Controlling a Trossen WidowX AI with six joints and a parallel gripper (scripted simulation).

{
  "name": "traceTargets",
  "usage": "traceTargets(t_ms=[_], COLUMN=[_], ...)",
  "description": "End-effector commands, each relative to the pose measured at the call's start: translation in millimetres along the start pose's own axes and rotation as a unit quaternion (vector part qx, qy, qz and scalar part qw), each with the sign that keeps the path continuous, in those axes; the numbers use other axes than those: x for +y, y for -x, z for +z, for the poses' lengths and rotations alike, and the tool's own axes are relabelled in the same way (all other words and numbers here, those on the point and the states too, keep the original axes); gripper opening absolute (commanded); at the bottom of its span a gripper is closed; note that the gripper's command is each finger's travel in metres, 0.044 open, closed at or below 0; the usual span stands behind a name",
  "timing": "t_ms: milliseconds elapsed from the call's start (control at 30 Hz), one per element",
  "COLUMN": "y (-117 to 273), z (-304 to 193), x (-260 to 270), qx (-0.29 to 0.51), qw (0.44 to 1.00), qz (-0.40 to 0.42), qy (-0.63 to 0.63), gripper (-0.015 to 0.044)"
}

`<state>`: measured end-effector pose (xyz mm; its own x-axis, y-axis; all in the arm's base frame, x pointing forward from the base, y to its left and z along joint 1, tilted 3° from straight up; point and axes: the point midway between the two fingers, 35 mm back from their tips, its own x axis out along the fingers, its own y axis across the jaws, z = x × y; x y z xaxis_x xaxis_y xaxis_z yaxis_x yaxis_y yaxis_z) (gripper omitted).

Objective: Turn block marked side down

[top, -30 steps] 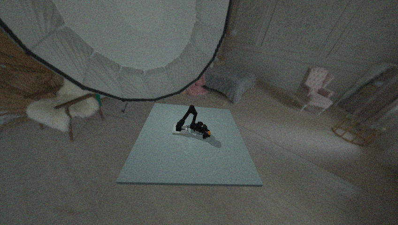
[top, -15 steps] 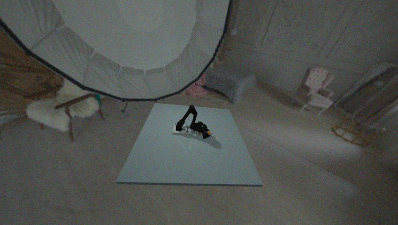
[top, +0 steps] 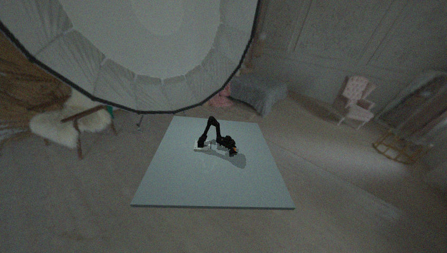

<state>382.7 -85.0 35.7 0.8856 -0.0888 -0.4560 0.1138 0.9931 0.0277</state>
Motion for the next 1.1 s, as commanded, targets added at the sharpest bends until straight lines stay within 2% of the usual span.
traceTargets(t_ms=[0,133,167,333,800,1067], y=[11,37,42,61,61,45], z=[24,34,46,39,40,61], x=[-3,0,1,4,4,1], qx=[0.091,0.167,0.164,0.216,0.219,0.326], qw=[0.996,0.986,0.986,0.976,0.976,0.945], qz=[-0.004,0.003,0.003,0.007,0.007,0.007], qy=[0.008,0.001,0.002,-0.004,-0.004,-0.007], gripper=[0.0440,0.0440,0.0440,0.0440,0.0440,0.0440])
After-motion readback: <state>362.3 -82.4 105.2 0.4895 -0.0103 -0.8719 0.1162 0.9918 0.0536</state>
